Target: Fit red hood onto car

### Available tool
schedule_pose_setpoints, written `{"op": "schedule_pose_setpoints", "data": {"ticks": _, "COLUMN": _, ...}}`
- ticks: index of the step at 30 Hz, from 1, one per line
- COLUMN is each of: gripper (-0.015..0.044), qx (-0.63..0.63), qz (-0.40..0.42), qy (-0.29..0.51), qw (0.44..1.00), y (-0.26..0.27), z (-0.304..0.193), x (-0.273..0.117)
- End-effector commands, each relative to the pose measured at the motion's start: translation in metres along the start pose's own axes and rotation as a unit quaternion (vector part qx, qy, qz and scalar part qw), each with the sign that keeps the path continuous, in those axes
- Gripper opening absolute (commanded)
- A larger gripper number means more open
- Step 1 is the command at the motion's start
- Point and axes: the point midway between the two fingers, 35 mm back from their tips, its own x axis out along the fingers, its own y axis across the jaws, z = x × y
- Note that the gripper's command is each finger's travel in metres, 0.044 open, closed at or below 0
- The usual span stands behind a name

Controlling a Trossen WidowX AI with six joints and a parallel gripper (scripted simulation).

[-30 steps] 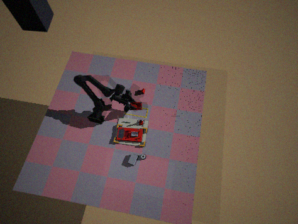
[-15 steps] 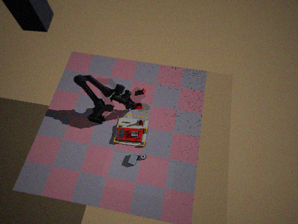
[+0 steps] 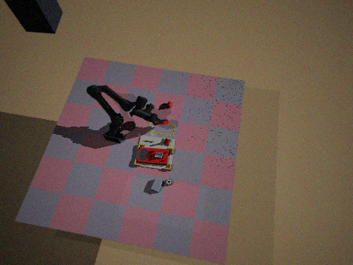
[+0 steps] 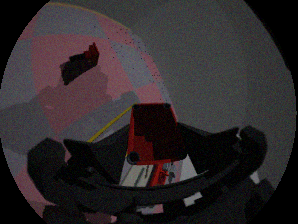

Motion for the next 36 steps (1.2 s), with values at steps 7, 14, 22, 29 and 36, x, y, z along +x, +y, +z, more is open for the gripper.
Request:
{"op": "schedule_pose_setpoints", "data": {"ticks": 7, "gripper": 0.0, "qx": -0.123, "qz": -0.001, "qy": -0.001, "qw": 0.992, "y": 0.0, "z": 0.001, "x": 0.0}}
{"op": "schedule_pose_setpoints", "data": {"ticks": 14, "gripper": 0.0, "qx": -0.182, "qz": -0.002, "qy": -0.001, "qw": 0.983, "y": 0.0, "z": 0.0, "x": 0.0}}
{"op": "schedule_pose_setpoints", "data": {"ticks": 22, "gripper": 0.0, "qx": -0.299, "qz": -0.002, "qy": -0.001, "qw": 0.954, "y": 0.002, "z": -0.001, "x": 0.001}}
{"op": "schedule_pose_setpoints", "data": {"ticks": 29, "gripper": 0.0, "qx": -0.399, "qz": -0.002, "qy": -0.001, "qw": 0.917, "y": 0.005, "z": -0.002, "x": 0.002}}
{"op": "schedule_pose_setpoints", "data": {"ticks": 36, "gripper": 0.0, "qx": -0.496, "qz": -0.001, "qy": 0.0, "qw": 0.868, "y": 0.011, "z": -0.005, "x": 0.003}}
